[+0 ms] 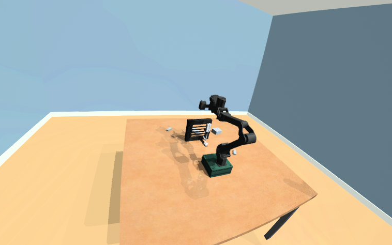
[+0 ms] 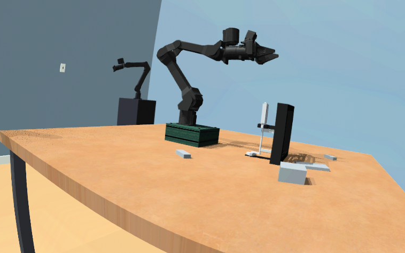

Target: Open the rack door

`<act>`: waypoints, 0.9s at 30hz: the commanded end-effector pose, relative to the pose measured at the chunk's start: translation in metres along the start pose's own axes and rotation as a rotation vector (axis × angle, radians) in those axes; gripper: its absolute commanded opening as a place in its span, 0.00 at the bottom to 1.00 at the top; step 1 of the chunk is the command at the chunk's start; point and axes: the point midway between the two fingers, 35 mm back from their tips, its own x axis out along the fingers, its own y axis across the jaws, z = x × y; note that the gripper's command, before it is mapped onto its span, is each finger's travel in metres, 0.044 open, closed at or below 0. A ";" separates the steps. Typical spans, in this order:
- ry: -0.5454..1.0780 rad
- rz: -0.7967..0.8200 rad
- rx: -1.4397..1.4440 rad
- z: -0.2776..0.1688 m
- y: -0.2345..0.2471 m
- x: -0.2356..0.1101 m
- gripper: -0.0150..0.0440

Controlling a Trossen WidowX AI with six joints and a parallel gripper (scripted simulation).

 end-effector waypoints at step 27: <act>0.617 -0.079 -0.054 -0.067 -0.032 0.047 0.73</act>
